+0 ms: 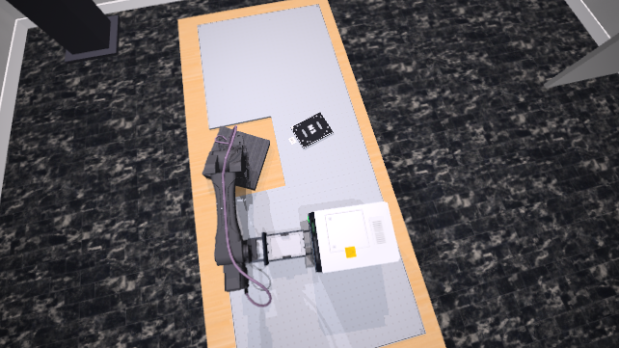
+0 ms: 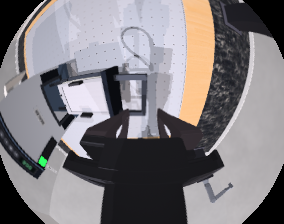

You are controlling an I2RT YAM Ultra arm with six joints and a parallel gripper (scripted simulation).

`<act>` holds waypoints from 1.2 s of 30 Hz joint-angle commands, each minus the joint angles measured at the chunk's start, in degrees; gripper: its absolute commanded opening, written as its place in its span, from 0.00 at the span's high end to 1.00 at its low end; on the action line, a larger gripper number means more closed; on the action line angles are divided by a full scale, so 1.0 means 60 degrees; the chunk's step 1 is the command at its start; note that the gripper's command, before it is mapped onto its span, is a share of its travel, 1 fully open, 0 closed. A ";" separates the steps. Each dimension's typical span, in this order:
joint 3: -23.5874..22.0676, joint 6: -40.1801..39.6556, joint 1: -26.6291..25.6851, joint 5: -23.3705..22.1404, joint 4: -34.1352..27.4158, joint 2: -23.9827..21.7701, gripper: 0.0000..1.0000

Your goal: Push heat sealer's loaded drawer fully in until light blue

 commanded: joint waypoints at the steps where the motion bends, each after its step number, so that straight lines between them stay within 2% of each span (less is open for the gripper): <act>1: 0.0382 0.0154 -0.0153 0.0007 -0.0223 0.0152 0.55; 5: 0.0286 0.0165 -0.0064 0.0009 0.0108 0.0168 0.55; 7: -0.0222 0.0178 -0.0007 0.0015 0.0229 0.0175 0.55; 12: -0.0496 0.0207 0.0094 0.0023 0.0524 0.0196 0.55; 36: -0.1440 0.0339 0.0211 0.0044 0.1711 0.0420 0.55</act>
